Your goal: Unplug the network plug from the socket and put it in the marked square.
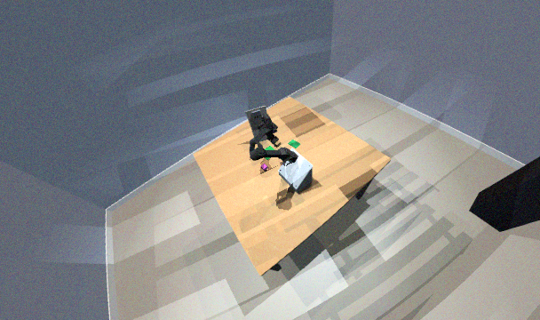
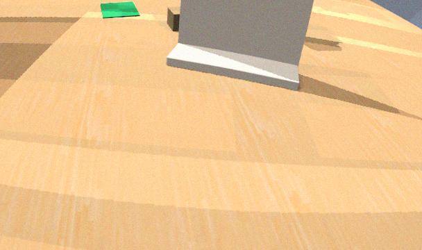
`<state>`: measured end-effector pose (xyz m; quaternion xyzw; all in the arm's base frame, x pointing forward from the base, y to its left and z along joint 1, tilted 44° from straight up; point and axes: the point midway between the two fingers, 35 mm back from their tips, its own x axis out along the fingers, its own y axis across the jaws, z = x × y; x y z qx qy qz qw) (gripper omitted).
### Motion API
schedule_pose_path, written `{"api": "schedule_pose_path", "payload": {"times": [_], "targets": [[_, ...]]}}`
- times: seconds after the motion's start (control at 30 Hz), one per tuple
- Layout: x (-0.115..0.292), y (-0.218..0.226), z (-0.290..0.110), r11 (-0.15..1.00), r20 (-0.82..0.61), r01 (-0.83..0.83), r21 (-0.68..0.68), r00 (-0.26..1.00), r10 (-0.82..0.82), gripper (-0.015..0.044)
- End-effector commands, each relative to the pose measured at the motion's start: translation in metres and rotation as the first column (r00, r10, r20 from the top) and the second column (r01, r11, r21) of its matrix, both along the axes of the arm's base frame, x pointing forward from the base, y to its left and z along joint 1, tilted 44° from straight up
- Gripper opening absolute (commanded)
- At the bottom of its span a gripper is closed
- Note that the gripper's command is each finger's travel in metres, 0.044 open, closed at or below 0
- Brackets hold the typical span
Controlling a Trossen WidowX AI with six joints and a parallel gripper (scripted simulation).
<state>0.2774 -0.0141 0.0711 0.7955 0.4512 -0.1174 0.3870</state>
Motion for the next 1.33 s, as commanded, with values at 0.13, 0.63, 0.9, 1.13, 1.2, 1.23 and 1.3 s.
{"api": "schedule_pose_path", "payload": {"times": [0.13,0.63,0.9,1.13,1.2,1.23,1.3], "targets": [[-0.0047,-0.0105,0.0203,1.0,0.012,0.001,0.012,1.0,-0.001,0.0156],[-0.0047,-0.0105,0.0203,1.0,0.012,0.001,0.012,1.0,-0.001,0.044],[-0.0047,-0.0105,0.0203,1.0,0.012,0.001,0.012,1.0,-0.001,0.044],[-0.0047,-0.0105,0.0203,1.0,0.012,0.001,0.012,1.0,-0.001,0.044],[-0.0047,-0.0105,0.0203,1.0,0.012,0.001,0.012,1.0,-0.001,0.044],[-0.0047,-0.0105,0.0203,1.0,0.012,0.001,0.012,1.0,-0.001,0.044],[-0.0047,-0.0105,0.0203,1.0,0.012,0.001,0.012,1.0,-0.001,0.044]]}}
